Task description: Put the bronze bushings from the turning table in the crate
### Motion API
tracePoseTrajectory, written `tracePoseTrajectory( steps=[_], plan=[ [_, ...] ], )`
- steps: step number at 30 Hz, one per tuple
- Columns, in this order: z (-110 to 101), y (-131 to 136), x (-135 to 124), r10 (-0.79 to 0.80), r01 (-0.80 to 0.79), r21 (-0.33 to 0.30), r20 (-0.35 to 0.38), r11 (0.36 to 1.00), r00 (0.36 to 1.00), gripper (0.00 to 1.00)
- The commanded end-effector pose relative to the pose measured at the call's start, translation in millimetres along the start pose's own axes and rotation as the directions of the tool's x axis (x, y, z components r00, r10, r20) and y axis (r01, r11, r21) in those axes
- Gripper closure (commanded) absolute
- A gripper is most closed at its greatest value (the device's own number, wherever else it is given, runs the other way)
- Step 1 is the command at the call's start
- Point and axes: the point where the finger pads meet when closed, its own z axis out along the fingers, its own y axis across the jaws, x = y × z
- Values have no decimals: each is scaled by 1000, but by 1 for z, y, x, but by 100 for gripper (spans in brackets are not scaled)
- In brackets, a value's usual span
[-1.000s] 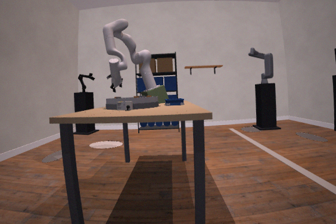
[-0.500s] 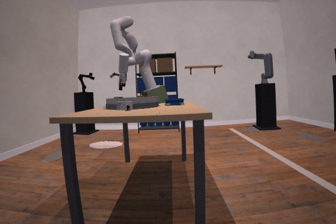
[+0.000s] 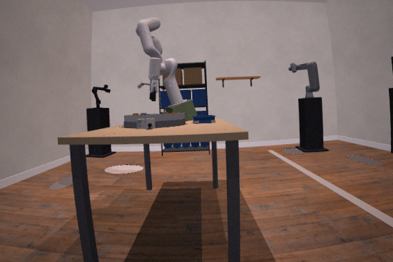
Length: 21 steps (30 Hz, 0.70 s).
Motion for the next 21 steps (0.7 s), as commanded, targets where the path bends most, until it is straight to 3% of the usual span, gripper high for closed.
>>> tracePoseTrajectory(
  steps=[1, 10, 21],
  plan=[
    [-15, -17, -27, -142, 141, 88, 0, 986, 990, 0],
    [-34, -31, -71, -347, 341, 198, -9, 919, 938, 0],
    [-35, -31, -75, -360, 355, 205, -11, 912, 933, 0]
  ],
)
